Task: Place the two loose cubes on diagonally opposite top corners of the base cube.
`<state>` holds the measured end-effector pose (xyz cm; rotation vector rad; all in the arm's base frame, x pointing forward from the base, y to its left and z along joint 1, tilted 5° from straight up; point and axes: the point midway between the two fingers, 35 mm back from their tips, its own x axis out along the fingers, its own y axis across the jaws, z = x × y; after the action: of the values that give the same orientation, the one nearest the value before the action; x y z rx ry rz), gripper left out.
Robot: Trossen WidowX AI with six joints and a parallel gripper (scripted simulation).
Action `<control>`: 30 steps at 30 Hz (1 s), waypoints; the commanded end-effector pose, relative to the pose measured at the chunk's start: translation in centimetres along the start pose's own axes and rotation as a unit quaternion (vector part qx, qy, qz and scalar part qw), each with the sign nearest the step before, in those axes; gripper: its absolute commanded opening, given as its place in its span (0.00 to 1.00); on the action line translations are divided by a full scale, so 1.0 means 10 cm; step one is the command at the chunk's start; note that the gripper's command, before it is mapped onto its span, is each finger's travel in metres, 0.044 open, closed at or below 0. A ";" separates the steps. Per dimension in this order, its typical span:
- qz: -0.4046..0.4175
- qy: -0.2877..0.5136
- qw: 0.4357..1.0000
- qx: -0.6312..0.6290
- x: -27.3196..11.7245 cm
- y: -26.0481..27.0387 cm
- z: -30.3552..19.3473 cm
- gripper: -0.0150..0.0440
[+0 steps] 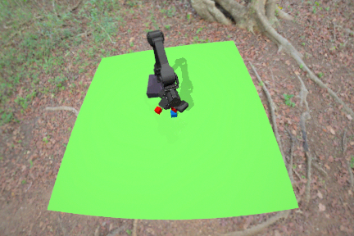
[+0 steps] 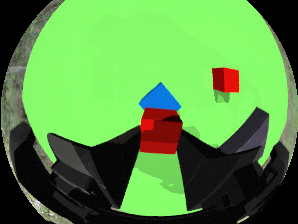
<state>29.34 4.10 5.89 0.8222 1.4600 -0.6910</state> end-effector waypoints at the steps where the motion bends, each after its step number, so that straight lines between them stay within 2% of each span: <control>1: -0.002 0.000 1.000 0.002 0.02 0.00 0.00 0.43; 21: -0.002 0.000 1.000 0.002 0.04 0.00 0.00 0.43; 25: -0.002 0.000 1.000 0.002 0.04 0.00 0.00 0.60; 30: -0.002 0.000 1.000 0.002 0.04 0.00 0.00 0.60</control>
<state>29.32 4.12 5.58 0.8210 1.4636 -0.6928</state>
